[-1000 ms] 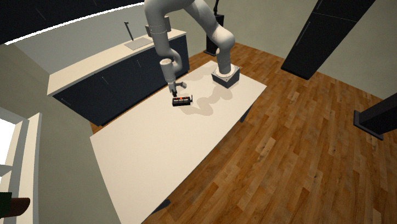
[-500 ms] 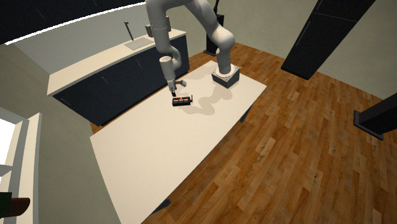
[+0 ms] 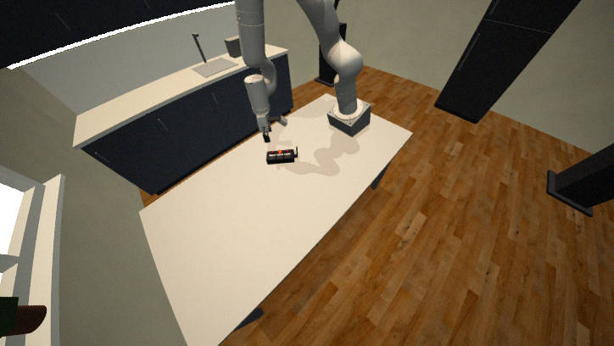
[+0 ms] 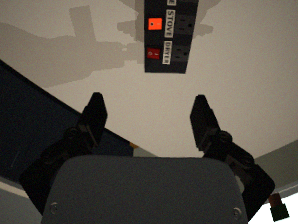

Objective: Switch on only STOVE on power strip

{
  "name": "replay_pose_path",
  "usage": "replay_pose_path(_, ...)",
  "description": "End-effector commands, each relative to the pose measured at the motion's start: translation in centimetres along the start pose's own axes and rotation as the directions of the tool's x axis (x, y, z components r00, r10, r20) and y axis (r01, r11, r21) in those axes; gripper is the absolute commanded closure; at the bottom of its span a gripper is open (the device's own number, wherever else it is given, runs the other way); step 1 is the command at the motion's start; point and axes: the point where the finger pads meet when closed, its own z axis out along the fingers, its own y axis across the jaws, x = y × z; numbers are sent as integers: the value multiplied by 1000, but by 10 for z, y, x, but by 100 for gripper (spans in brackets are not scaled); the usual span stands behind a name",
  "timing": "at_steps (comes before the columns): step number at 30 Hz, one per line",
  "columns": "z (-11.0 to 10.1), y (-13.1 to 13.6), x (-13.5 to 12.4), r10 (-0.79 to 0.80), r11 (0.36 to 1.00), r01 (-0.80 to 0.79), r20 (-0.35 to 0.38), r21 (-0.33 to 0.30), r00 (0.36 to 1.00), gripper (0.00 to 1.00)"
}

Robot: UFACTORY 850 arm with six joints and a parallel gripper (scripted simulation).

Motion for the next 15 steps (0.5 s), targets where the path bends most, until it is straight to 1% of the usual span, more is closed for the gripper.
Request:
replay_pose_path(1, -19, 1, -1, 3, 1000, -2, -26, 30, 1000, 0)
replay_pose_path(5, -27, 2, -1, 3, 1000, -2, -26, 30, 1000, 0)
replay_pose_path(15, -28, 2, -1, 3, 1000, -2, -26, 30, 1000, 0)
